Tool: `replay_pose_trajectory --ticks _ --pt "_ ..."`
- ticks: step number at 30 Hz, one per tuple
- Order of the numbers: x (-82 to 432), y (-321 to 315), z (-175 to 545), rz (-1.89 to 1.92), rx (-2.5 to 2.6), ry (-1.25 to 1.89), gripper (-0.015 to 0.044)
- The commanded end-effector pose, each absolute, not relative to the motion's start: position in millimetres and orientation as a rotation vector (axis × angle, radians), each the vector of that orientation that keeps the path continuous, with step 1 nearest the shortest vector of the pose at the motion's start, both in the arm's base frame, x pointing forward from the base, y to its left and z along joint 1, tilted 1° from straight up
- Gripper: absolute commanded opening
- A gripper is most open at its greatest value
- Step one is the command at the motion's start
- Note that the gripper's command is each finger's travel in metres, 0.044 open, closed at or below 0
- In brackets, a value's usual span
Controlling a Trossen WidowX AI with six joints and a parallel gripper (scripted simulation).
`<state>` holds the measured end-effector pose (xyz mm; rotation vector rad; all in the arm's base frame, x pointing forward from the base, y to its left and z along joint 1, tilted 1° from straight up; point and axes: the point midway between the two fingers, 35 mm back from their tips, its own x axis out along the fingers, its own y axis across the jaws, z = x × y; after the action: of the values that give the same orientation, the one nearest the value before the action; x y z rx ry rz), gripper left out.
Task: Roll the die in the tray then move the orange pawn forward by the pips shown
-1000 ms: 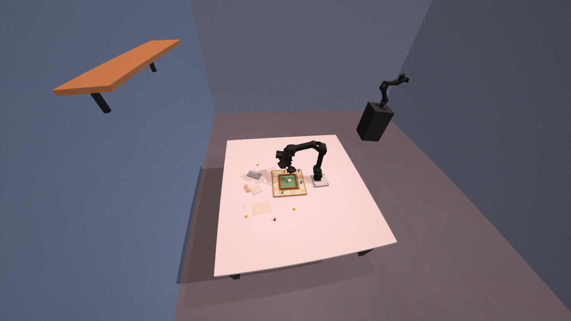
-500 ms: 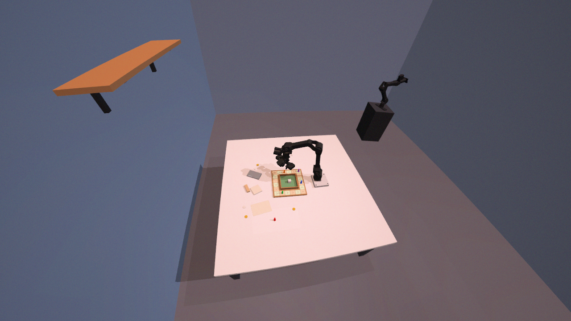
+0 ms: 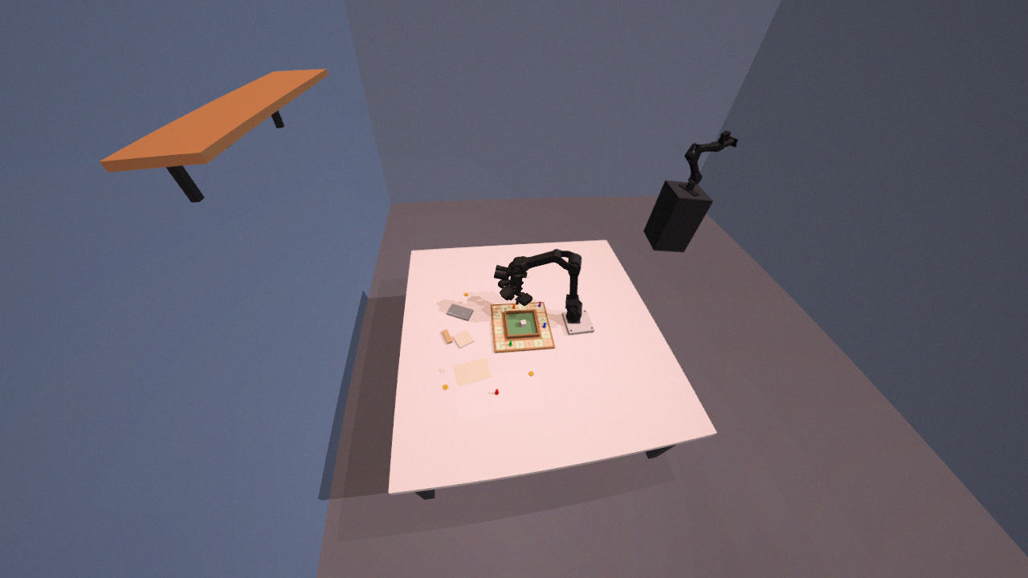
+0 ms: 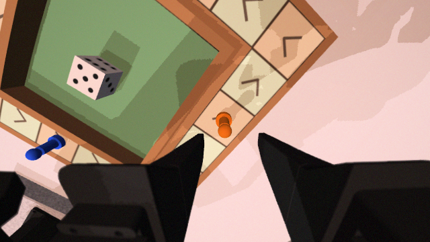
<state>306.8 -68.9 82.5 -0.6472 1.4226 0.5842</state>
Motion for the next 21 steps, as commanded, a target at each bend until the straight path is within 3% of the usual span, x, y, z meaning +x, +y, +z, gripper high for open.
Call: replay_pose_trajectory --ticks 1,19,21 --pt "305 -68 72 0.599 -0.641 1.434 0.02" --pt "305 -68 47 0.6 -0.641 1.434 0.02" --pt "305 -68 47 0.6 -0.641 1.434 0.0147"
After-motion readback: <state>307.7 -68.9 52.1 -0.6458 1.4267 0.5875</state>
